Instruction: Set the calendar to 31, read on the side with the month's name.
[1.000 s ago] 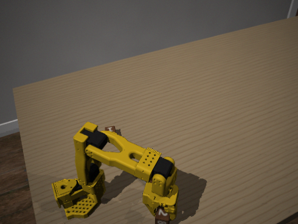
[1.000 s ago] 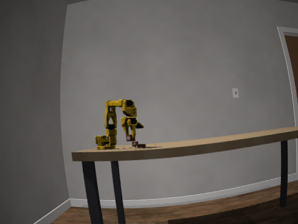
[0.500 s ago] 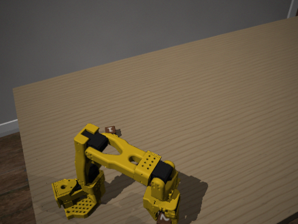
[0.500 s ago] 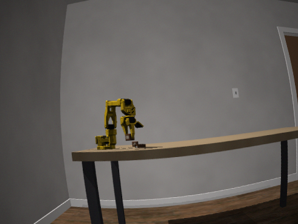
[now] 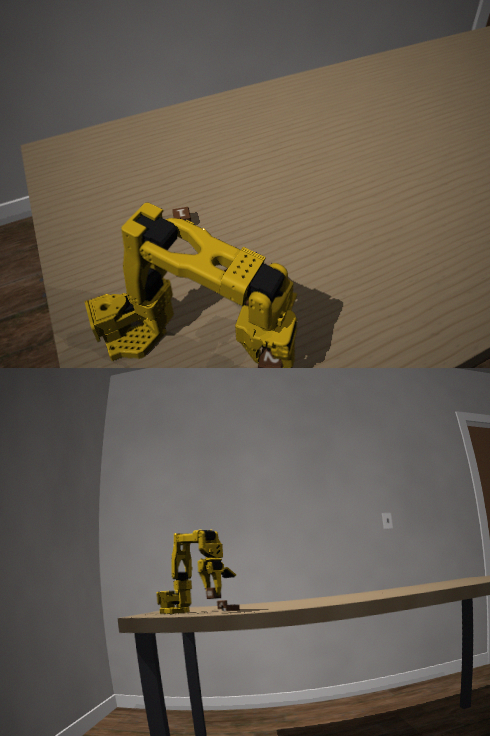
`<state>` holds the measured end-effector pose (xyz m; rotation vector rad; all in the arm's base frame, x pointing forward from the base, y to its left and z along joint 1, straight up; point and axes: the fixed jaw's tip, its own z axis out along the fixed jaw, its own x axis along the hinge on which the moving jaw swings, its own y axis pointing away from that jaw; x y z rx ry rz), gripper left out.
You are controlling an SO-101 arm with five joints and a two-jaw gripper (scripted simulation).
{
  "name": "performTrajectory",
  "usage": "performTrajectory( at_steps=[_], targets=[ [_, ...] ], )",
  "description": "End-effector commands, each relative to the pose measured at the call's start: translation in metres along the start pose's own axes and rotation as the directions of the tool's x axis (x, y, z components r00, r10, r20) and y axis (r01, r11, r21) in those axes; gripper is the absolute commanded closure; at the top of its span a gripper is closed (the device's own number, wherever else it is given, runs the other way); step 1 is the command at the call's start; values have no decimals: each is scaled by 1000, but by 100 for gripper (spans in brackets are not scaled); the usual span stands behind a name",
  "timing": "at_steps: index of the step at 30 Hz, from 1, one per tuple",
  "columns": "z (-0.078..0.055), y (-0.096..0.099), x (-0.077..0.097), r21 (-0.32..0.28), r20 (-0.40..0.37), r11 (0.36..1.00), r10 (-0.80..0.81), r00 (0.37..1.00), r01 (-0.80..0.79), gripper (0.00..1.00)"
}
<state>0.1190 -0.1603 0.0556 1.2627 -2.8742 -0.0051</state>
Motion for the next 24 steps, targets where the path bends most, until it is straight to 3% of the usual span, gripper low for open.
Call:
performTrajectory(
  at_steps=[1,24],
  targets=[
    [-5,-7,3,54,-9,999,1,1000,0,100],
    [5,-8,3,54,-9,999,1,1000,0,100]
  ],
)
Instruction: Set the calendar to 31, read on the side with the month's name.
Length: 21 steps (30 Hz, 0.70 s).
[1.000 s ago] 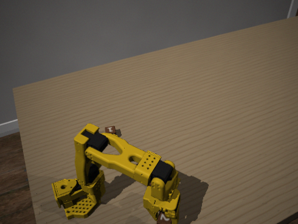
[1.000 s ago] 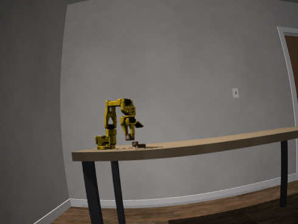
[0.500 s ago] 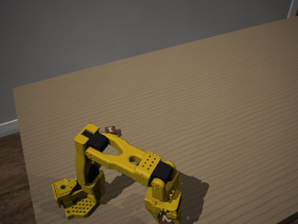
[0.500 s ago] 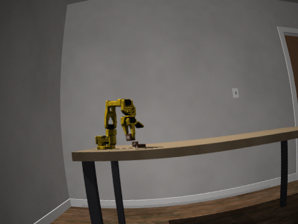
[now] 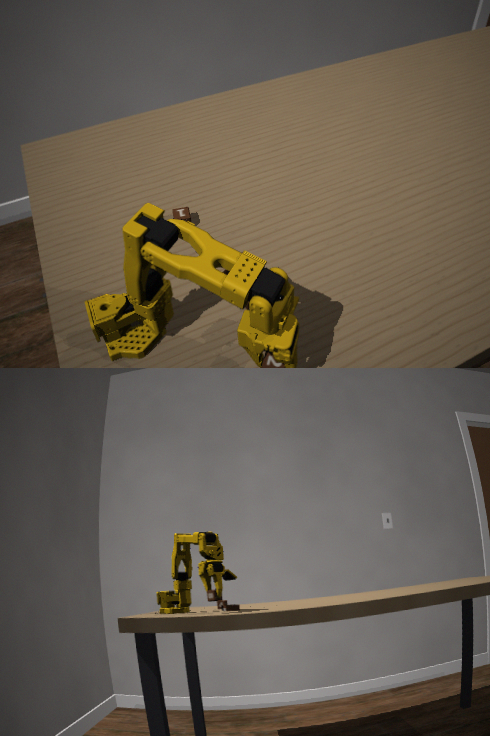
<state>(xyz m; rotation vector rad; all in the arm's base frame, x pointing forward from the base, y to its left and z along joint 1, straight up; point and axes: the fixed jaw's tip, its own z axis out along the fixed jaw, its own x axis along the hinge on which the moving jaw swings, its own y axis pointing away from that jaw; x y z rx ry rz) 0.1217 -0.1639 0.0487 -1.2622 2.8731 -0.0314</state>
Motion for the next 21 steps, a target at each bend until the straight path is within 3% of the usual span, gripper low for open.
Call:
performTrajectory(
  at_steps=[1,21],
  targets=[
    [-2,-3,2,30,-4,1000,0,1000,0,100],
    [4,-3,2,30,-4,1000,0,1000,0,100]
  ],
)
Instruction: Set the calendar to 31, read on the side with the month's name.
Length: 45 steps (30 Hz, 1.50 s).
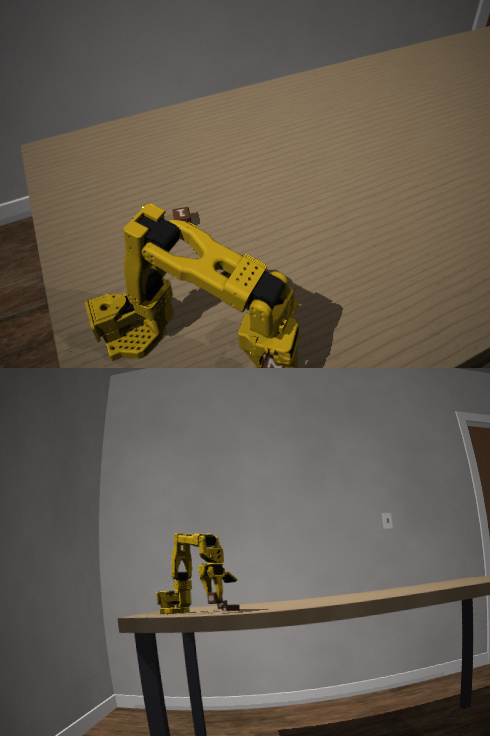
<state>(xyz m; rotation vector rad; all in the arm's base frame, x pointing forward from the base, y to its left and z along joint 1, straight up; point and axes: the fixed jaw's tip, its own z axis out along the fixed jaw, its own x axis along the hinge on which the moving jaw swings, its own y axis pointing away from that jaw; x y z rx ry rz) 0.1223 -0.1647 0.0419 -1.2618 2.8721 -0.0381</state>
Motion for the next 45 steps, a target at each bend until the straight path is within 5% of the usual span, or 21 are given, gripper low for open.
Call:
performTrajectory(
  at_steps=[1,45],
  targets=[
    [-2,-3,2,26,-4,1000,0,1000,0,100],
    [15,-3,2,26,-4,1000,0,1000,0,100]
  ],
)
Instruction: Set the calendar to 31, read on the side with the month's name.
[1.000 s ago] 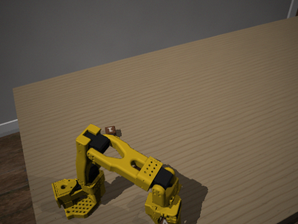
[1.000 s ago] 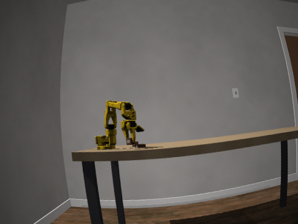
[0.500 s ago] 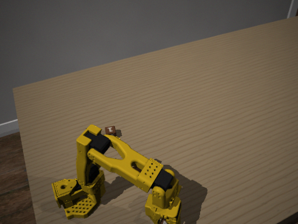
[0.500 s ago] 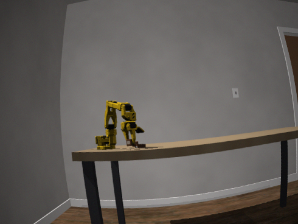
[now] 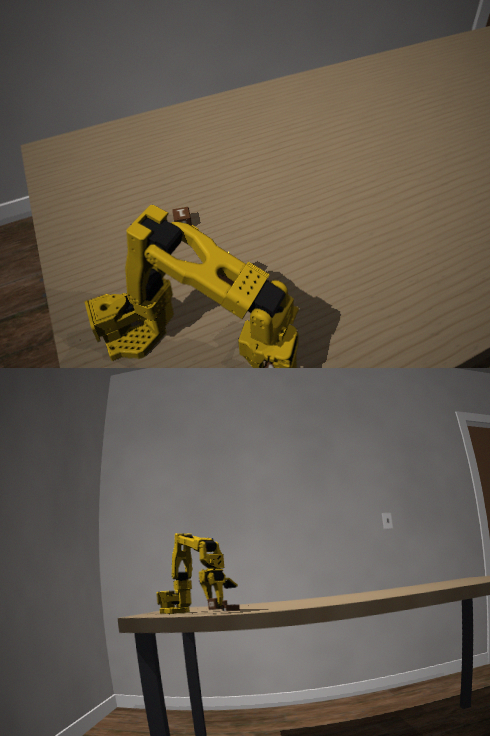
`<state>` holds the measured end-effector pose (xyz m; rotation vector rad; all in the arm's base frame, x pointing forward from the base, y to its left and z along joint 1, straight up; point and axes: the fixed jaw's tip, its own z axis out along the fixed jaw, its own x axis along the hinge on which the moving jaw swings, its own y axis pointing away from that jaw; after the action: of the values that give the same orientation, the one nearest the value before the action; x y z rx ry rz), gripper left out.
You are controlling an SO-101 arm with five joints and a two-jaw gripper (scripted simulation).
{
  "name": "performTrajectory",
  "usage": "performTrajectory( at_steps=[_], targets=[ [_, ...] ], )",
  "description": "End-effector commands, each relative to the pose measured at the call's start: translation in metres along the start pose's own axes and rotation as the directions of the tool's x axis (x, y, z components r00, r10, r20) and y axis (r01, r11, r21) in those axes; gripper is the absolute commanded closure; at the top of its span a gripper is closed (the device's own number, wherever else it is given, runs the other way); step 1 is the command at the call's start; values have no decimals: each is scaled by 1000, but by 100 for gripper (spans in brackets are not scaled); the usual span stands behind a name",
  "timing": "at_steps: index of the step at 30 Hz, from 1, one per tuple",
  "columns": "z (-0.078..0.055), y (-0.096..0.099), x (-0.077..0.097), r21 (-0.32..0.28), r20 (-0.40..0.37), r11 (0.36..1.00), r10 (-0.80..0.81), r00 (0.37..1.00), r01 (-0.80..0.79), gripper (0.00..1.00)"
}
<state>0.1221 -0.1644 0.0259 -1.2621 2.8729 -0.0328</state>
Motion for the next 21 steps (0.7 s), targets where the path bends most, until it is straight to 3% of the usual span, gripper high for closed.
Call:
performTrajectory(
  at_steps=[1,21],
  targets=[
    [-1,-4,2,29,-4,1000,0,1000,0,100],
    [6,-4,2,29,-4,1000,0,1000,0,100]
  ],
)
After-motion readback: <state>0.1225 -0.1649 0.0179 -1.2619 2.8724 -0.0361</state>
